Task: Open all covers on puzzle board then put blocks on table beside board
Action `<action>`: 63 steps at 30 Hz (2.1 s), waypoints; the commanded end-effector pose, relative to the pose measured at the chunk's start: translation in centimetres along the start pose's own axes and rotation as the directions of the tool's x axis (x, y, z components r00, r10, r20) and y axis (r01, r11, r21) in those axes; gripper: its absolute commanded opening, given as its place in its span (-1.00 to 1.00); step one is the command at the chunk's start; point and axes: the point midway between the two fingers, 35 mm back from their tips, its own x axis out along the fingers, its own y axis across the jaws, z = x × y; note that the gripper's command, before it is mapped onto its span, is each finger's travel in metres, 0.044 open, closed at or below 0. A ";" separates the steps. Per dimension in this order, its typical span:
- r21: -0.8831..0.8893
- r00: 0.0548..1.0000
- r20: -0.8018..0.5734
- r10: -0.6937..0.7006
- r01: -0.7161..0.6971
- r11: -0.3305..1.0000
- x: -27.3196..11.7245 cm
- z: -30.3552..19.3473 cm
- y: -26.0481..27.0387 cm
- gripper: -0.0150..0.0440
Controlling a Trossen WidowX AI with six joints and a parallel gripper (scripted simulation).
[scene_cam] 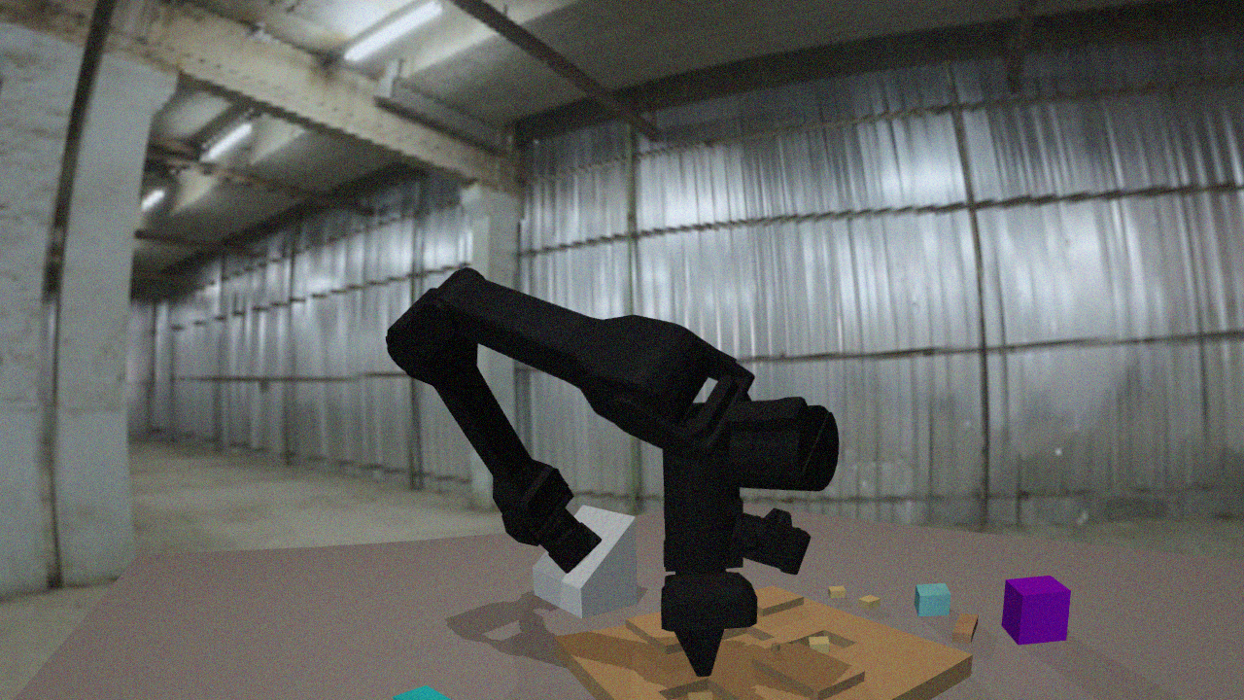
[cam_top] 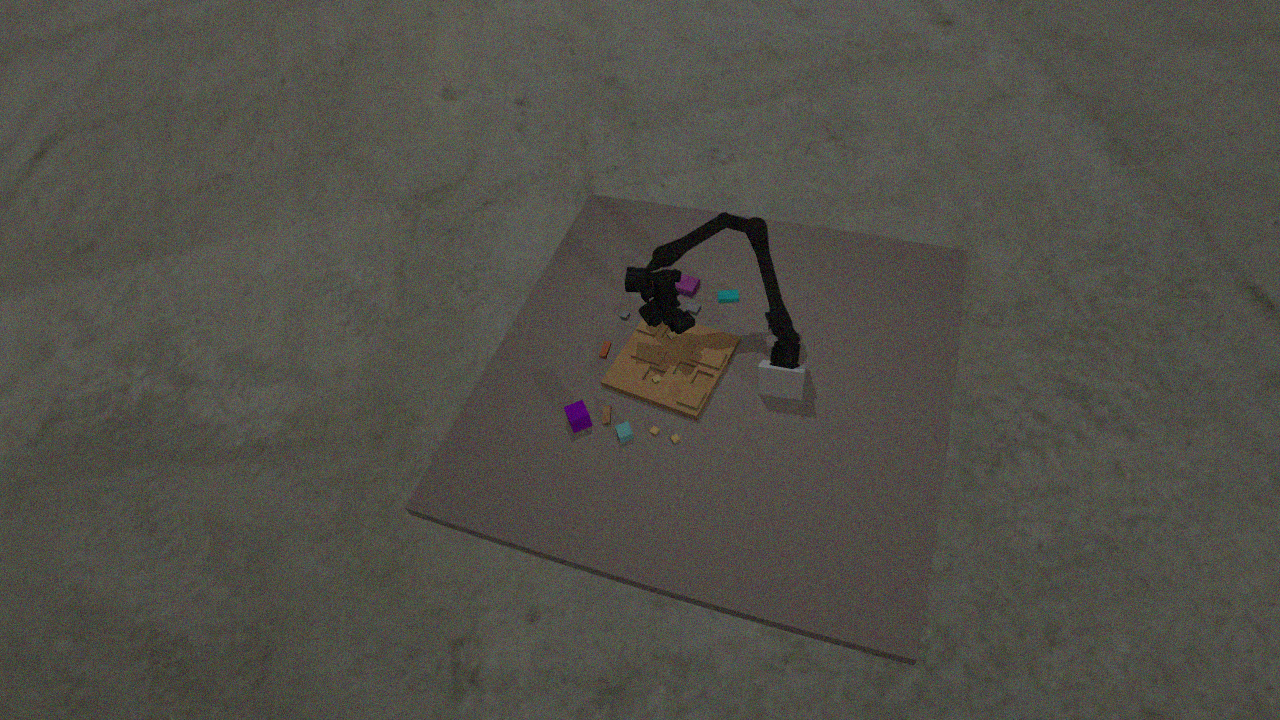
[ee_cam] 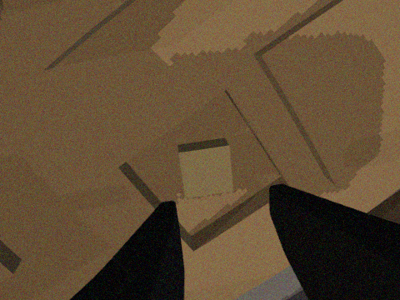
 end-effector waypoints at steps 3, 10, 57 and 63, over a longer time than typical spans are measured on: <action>-0.007 1.000 -0.008 0.002 -0.002 1.000 0.5 -0.2 0.1 0.00; -0.007 1.000 -0.008 0.002 -0.002 1.000 0.5 -0.2 0.1 0.00; -0.007 1.000 -0.008 0.001 -0.001 1.000 2.7 -0.3 0.1 0.00; -0.007 1.000 -0.008 0.001 -0.001 1.000 2.7 -0.3 0.1 0.00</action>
